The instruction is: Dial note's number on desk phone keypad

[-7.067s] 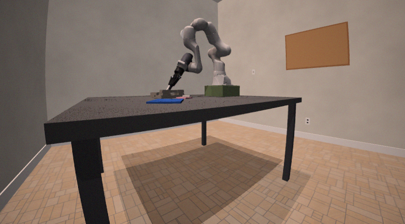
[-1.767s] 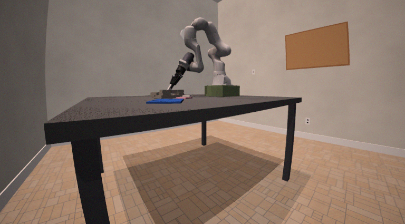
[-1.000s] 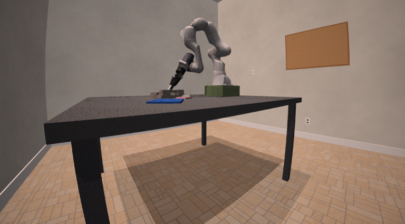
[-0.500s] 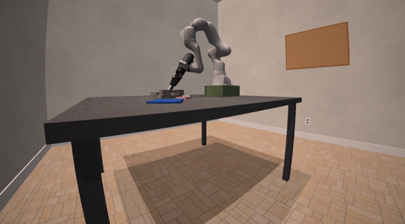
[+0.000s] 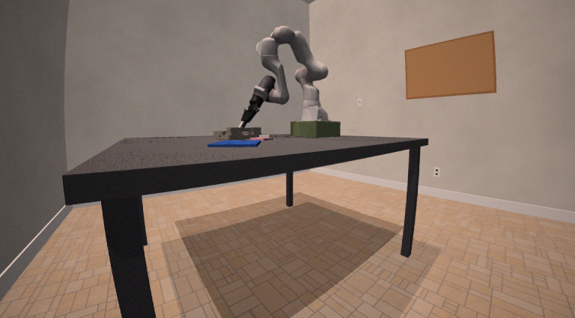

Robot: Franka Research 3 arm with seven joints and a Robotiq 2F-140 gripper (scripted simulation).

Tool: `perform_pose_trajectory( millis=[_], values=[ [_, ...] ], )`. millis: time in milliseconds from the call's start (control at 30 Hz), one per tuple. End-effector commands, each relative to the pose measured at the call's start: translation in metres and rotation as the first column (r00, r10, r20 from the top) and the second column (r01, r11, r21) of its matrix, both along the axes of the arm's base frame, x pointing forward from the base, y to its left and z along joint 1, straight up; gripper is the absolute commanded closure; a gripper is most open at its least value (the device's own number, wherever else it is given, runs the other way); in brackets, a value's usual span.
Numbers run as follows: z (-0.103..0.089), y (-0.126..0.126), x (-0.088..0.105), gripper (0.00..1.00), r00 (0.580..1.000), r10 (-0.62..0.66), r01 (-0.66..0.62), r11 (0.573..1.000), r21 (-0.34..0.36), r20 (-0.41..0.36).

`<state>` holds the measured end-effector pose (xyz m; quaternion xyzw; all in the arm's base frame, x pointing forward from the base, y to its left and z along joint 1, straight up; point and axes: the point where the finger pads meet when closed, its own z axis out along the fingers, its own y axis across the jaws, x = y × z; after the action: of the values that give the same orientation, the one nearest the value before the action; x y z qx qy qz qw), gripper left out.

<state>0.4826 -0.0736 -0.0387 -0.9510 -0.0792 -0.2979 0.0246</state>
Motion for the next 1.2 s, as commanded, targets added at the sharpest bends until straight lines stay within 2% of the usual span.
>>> perform_pose_trajectory(
  millis=[0,433,733,1167],
  values=[
    [0.0,-0.001,0.001,1.0,1.0,-0.002,0.002,1.0,0.001,0.003],
    [-0.001,-0.001,0.001,1.0,1.0,-0.002,0.002,1.0,0.001,0.003],
    [0.009,-0.001,0.001,1.0,1.0,-0.002,0.002,1.0,0.001,0.003],
    [0.009,-0.001,0.001,1.0,1.0,-0.002,0.002,1.0,0.001,0.003]
  ],
)
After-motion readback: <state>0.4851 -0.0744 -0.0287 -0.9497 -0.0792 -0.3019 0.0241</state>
